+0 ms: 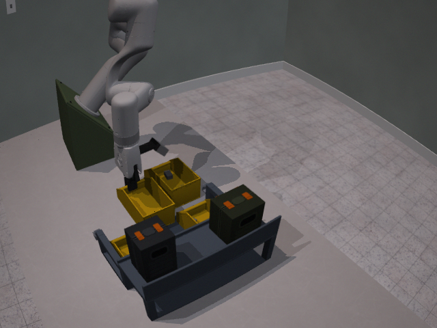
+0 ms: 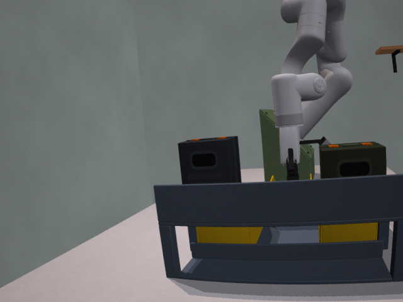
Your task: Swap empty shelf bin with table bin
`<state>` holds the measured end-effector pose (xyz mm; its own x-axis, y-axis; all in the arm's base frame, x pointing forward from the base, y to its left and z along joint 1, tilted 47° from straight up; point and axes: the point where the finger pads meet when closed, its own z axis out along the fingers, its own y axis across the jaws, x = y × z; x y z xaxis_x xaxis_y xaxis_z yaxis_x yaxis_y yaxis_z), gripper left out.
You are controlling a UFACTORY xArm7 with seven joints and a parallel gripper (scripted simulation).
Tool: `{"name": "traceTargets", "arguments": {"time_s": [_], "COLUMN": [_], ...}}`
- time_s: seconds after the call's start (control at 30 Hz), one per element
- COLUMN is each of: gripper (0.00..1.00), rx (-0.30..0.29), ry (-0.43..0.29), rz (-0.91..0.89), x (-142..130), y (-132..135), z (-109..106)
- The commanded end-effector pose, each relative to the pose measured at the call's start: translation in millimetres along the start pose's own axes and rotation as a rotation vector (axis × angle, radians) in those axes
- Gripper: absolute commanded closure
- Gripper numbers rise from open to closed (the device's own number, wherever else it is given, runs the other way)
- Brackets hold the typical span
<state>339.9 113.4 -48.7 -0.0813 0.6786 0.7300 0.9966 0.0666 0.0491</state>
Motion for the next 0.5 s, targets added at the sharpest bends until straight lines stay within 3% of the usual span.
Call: {"name": "traceTargets", "arguments": {"time_s": [0.0,0.47], "gripper": [1.00,1.00], "rx": [-0.003,-0.003], "ry": [-0.002,-0.002], "rz": [0.001,0.001], "x": [-0.9,-0.9], "y": [-1.2,-16.2], "z": [-0.9,-0.8]}}
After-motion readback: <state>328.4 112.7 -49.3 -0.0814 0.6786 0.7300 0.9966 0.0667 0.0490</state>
